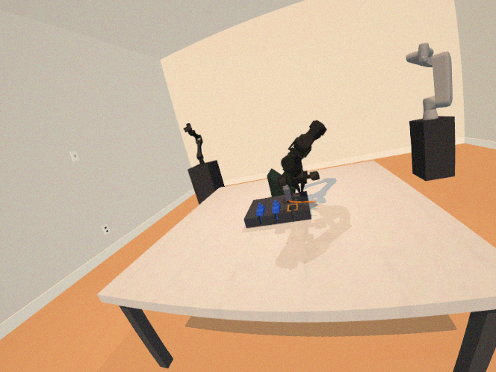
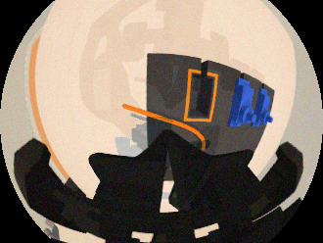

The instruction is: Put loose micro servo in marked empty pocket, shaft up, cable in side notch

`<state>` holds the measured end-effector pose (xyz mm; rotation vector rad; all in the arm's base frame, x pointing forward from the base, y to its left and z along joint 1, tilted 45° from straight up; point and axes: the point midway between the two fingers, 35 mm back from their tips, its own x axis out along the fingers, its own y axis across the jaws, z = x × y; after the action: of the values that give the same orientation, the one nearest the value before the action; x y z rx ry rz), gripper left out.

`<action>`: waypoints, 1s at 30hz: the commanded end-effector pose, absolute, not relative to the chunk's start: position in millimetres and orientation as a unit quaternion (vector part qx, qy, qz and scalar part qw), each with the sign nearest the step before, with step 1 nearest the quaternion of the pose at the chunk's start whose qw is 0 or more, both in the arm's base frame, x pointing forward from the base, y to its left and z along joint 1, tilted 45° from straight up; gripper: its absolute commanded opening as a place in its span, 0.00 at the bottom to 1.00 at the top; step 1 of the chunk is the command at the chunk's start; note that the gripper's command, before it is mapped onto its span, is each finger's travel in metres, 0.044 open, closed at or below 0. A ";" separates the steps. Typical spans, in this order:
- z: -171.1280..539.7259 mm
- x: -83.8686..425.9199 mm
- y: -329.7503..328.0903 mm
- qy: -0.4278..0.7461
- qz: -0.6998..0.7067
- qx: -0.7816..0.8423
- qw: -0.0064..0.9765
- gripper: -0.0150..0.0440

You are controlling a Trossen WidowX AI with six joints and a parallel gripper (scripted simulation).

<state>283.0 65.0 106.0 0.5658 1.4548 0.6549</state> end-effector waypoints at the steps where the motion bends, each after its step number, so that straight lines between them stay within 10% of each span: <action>1: 117.1 281.9 56.1 0.643 0.290 0.247 0.664 0.25; 19: 96.5 223.2 -31.1 0.623 0.334 0.198 0.679 1.00; 30: 78.1 223.4 -12.8 0.622 0.334 0.198 0.680 1.00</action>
<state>223.1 -16.4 80.9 0.4424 1.4039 0.7519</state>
